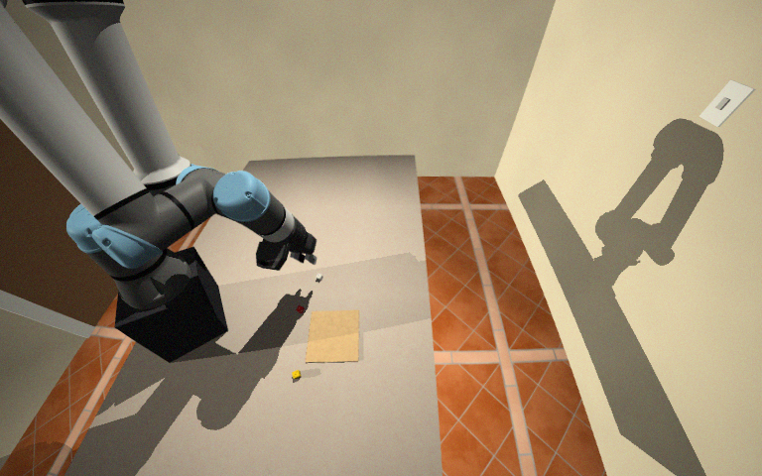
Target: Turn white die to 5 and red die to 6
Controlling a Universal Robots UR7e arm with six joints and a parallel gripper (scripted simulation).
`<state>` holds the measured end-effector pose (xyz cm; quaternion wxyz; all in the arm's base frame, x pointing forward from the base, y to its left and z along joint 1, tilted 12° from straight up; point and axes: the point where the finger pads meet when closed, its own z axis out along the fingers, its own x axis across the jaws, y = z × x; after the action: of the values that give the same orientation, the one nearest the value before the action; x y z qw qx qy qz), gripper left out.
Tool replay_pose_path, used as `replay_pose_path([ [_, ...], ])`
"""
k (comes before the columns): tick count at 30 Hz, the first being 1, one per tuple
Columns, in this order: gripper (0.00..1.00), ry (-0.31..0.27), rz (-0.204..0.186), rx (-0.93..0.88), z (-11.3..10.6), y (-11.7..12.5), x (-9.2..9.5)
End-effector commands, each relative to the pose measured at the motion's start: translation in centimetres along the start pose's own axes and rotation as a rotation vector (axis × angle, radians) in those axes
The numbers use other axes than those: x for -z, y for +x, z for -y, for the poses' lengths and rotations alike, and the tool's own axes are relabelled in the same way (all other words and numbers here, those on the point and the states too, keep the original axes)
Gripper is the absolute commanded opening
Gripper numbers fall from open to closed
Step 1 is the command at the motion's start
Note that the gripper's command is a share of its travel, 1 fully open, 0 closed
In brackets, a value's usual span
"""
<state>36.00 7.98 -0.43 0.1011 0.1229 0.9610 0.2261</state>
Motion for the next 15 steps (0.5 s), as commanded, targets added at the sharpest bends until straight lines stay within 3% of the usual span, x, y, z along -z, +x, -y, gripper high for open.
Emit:
replay_pose_path([
  [1,0.64,0.128,0.009,-0.003,-0.9,-0.2,0.3],
  [9,0.64,0.262,0.010,-0.005,-1.7,-0.2,0.5],
  [15,0.64,0.305,0.010,-0.005,-2.0,-0.2,0.6],
])
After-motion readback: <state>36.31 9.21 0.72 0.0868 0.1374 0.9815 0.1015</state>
